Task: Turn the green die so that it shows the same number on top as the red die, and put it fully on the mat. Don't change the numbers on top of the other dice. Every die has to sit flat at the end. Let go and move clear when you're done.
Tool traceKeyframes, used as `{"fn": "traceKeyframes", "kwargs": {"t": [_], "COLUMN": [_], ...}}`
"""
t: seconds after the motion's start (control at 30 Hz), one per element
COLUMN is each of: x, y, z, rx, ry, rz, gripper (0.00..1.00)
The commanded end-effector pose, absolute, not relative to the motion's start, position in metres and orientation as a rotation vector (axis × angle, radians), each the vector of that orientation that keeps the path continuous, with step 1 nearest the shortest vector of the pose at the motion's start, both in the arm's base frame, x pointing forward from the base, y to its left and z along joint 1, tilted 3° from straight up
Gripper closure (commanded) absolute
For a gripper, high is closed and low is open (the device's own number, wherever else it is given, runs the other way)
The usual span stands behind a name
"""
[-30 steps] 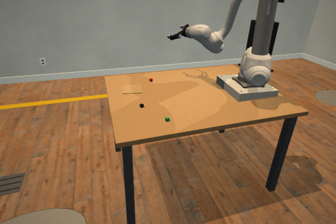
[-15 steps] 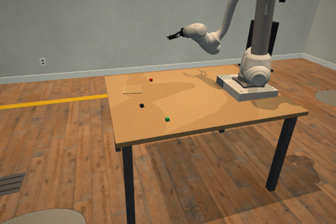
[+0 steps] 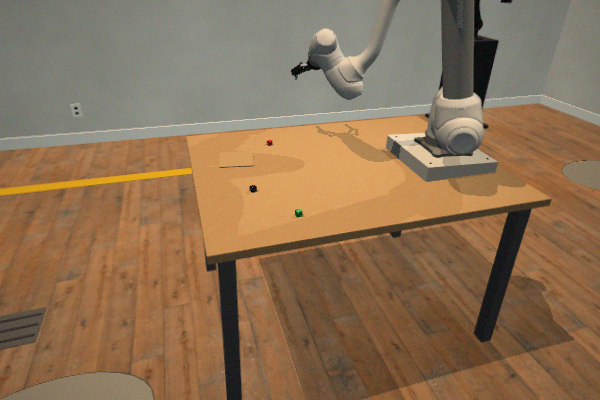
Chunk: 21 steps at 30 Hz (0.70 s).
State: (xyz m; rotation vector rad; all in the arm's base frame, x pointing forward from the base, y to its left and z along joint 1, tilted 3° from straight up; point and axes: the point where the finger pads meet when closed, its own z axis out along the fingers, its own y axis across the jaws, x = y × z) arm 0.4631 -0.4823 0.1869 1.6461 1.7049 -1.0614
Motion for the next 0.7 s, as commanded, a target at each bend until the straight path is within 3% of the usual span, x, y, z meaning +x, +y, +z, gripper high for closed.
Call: {"fn": "traceKeyframes", "kwargs": {"t": [0.0,0.3,0.67], "x": [0.470,0.504,0.610], "y": [-0.475,-0.440,-0.354], "z": [0.168,0.126,0.077], "rx": [1.815,2.153,2.660], "ry": [1.680,1.594,1.413], "rz": [-1.000,-0.808,-0.366], "gripper": [0.00,0.00,0.00]}}
